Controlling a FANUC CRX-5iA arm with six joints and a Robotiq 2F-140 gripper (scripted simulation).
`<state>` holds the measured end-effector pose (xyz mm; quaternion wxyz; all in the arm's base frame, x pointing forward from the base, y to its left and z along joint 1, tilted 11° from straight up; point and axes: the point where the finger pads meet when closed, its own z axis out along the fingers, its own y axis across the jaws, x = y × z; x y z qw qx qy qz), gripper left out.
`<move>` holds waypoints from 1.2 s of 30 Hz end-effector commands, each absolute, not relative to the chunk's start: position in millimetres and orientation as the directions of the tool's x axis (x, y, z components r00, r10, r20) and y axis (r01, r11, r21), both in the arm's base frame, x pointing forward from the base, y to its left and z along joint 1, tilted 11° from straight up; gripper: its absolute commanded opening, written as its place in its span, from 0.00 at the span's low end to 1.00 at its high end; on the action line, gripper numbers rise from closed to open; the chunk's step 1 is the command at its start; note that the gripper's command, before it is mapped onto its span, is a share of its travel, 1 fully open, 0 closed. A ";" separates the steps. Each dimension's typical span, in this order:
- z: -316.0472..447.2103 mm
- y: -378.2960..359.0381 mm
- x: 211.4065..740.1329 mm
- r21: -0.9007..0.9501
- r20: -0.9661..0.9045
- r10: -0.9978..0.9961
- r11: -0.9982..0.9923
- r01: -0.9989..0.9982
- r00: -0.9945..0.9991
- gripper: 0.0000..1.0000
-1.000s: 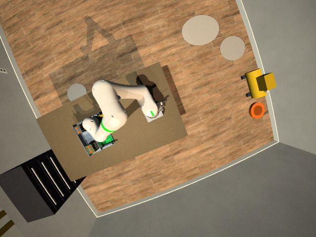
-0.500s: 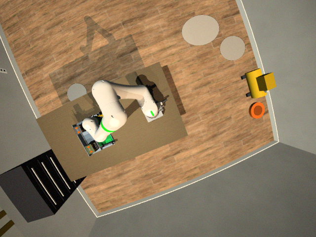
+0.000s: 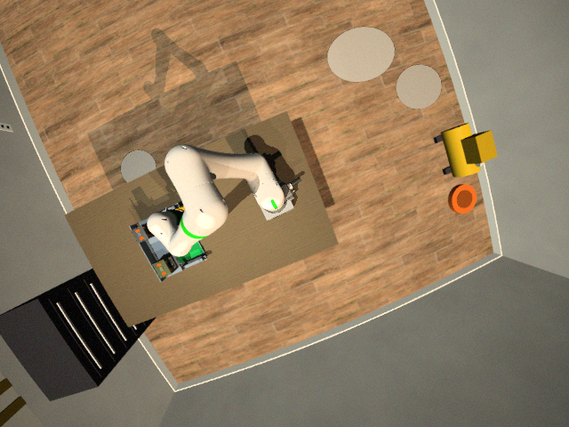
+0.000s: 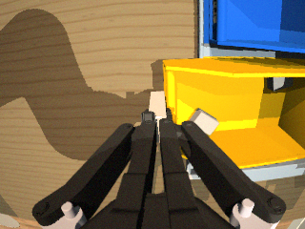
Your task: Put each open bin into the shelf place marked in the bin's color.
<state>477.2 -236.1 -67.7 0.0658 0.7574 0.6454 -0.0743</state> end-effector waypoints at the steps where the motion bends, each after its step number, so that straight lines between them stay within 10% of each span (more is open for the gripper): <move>1: -67.5 -236.4 479.1 0.004 -0.198 0.968 -0.158 0.987 0.156 0.00; 36: -67.4 -239.7 499.7 0.004 -0.198 0.968 -0.158 0.987 0.156 0.00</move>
